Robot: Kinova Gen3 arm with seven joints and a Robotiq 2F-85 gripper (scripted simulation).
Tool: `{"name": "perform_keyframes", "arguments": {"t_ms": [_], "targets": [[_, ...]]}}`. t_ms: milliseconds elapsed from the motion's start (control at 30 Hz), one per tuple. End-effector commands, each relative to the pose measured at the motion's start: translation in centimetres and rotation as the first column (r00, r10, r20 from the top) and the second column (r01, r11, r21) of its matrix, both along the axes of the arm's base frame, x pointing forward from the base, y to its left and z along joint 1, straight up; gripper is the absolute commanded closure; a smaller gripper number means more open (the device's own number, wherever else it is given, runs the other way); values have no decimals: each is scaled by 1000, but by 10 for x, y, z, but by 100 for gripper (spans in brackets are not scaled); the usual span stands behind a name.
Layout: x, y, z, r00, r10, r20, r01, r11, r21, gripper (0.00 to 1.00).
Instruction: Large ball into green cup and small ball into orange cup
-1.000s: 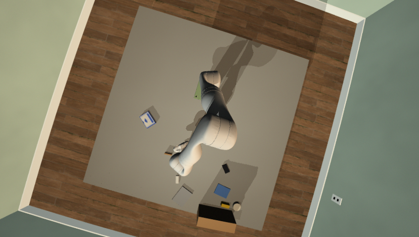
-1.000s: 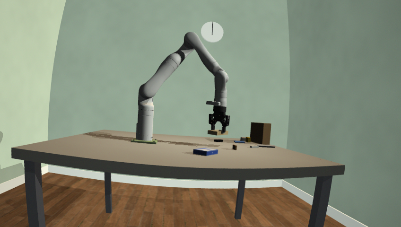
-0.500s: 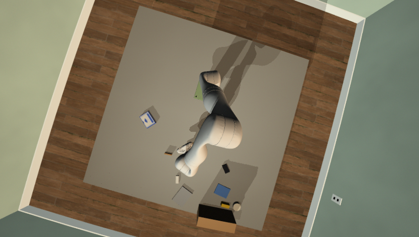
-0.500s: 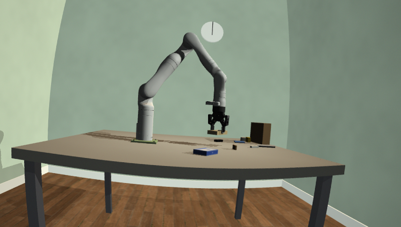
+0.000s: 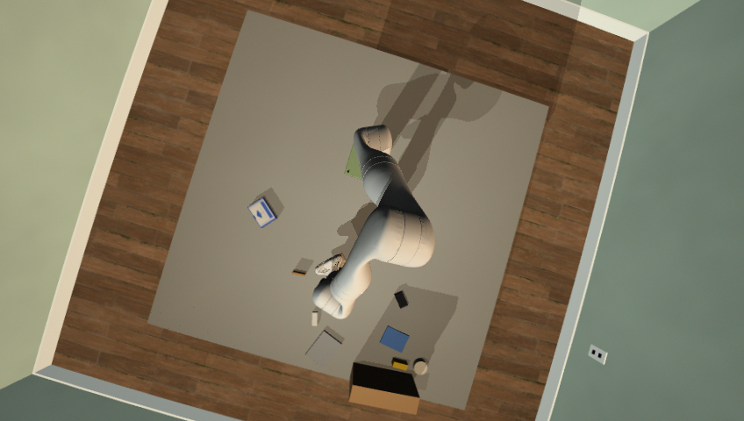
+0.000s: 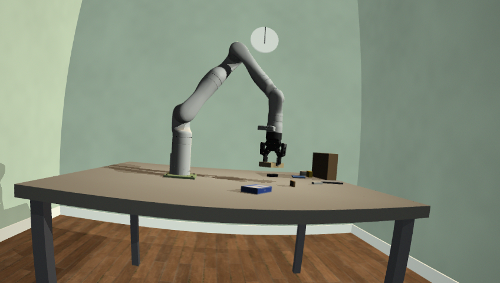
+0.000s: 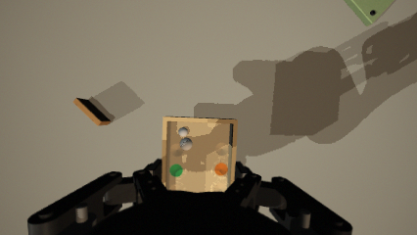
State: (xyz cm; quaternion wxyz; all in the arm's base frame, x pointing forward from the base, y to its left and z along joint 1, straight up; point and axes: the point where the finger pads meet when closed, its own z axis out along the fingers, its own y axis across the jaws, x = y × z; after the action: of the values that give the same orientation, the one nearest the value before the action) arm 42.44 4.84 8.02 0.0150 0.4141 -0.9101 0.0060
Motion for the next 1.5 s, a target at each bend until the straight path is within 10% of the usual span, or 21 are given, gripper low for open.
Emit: {"name": "perform_keyframes", "arguments": {"t_ms": [0, 1467], "targets": [[0, 2, 0, 1000, 4, 7, -4, 1000, -2, 26], [0, 1, 0, 1000, 4, -22, -2, 998, 60, 26]]}}
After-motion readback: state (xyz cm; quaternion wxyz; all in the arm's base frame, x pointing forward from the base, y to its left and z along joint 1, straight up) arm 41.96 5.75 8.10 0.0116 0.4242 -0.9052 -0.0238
